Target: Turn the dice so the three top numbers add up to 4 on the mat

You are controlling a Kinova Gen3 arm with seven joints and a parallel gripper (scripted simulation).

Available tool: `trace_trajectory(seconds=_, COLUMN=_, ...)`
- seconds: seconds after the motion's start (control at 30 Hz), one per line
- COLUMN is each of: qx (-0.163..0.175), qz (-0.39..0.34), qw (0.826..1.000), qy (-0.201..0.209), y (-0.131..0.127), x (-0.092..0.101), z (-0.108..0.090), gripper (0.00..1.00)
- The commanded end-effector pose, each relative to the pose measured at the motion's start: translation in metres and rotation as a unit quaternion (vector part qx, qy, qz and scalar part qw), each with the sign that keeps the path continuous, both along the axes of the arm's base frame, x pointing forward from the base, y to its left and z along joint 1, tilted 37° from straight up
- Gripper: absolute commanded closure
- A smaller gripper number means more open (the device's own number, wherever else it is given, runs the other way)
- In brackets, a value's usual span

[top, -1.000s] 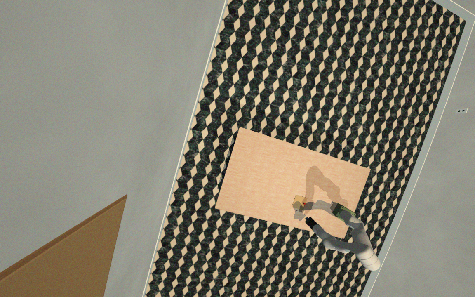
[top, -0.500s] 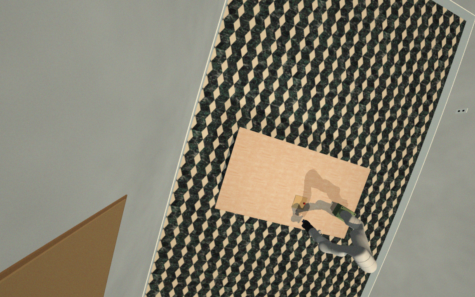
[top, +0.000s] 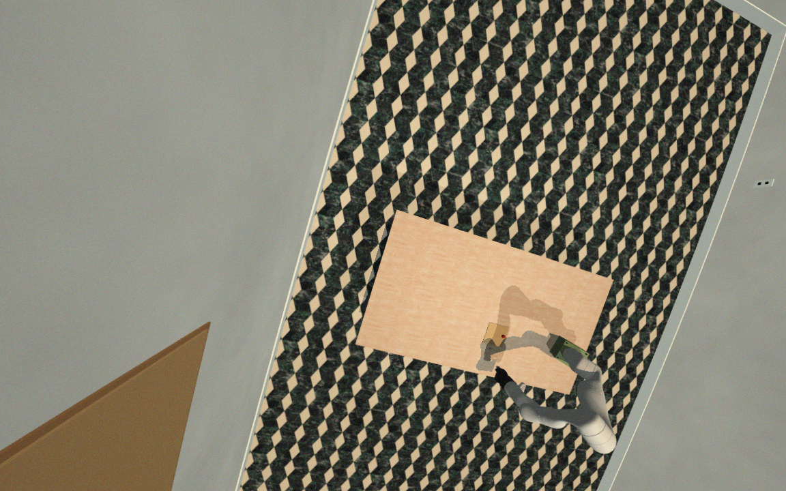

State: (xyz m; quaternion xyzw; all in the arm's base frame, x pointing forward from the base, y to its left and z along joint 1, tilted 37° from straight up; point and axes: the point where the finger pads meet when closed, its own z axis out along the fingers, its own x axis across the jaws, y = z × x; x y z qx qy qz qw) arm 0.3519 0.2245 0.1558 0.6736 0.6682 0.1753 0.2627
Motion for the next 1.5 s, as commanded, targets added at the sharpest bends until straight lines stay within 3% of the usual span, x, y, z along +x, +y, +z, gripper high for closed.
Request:
trace_trajectory(seconds=0.0, qx=-0.003, qz=0.000, qw=1.000, qy=0.001, y=0.0007, x=0.0036, z=-0.0001, gripper=0.66)
trace_trajectory(seconds=0.77, qx=-0.006, qz=0.002, qw=1.000, qy=-0.008, y=0.0005, x=0.0039, z=-0.0006, gripper=0.66)
trace_trajectory(seconds=1.47, qx=-0.008, qz=0.010, qw=0.997, qy=-0.070, y=0.0010, x=0.0028, z=-0.0011, gripper=0.66)
